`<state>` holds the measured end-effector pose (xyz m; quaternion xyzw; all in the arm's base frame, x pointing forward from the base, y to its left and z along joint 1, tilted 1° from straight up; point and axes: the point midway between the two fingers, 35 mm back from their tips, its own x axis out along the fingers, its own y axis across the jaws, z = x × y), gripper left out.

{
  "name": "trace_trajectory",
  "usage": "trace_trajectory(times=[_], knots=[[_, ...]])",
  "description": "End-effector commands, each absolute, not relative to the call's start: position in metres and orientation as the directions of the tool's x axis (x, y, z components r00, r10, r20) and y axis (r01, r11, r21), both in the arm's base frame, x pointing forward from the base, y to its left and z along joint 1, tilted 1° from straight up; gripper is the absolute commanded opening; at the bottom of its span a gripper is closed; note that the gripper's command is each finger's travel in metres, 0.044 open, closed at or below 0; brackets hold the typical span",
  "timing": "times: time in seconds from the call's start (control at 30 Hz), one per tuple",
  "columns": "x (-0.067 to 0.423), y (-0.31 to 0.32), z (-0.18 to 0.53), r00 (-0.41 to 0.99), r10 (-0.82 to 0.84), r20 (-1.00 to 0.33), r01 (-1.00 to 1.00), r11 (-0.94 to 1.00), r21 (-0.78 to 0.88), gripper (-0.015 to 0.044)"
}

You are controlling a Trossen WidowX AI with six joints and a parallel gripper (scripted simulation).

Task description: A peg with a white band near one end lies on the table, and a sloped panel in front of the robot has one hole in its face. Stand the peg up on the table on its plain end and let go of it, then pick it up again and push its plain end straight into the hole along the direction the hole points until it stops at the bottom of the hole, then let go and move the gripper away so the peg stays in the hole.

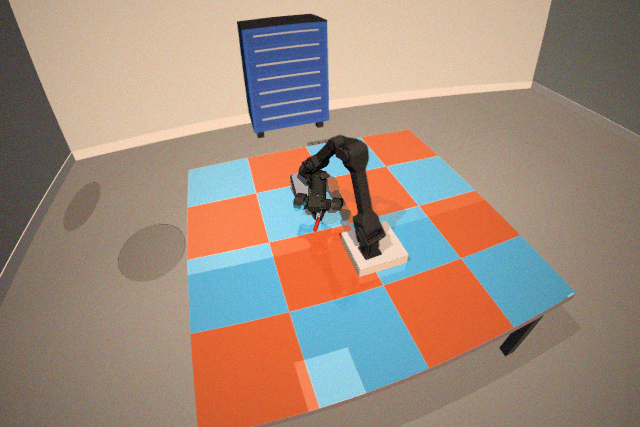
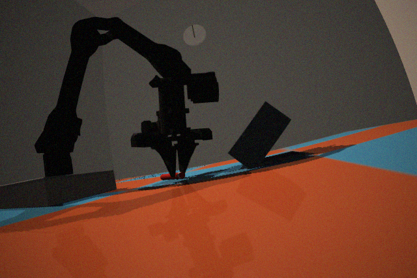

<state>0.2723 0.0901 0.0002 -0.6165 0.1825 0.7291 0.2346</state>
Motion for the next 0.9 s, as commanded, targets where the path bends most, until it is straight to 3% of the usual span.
trace_trajectory(times=[0.0, 0.23, 0.87], knots=[[0.2724, 0.0896, -0.0002, -0.129, 0.114, -0.985, -0.566, -0.824, -0.021, 0.0097], [0.2724, 0.0896, -0.0002, -0.129, 0.114, -0.985, -0.566, -0.824, -0.021, 0.0050], [0.2686, 0.0926, 0.0074, -0.039, 0.055, -0.998, -0.567, -0.823, -0.023, 0.0049]])
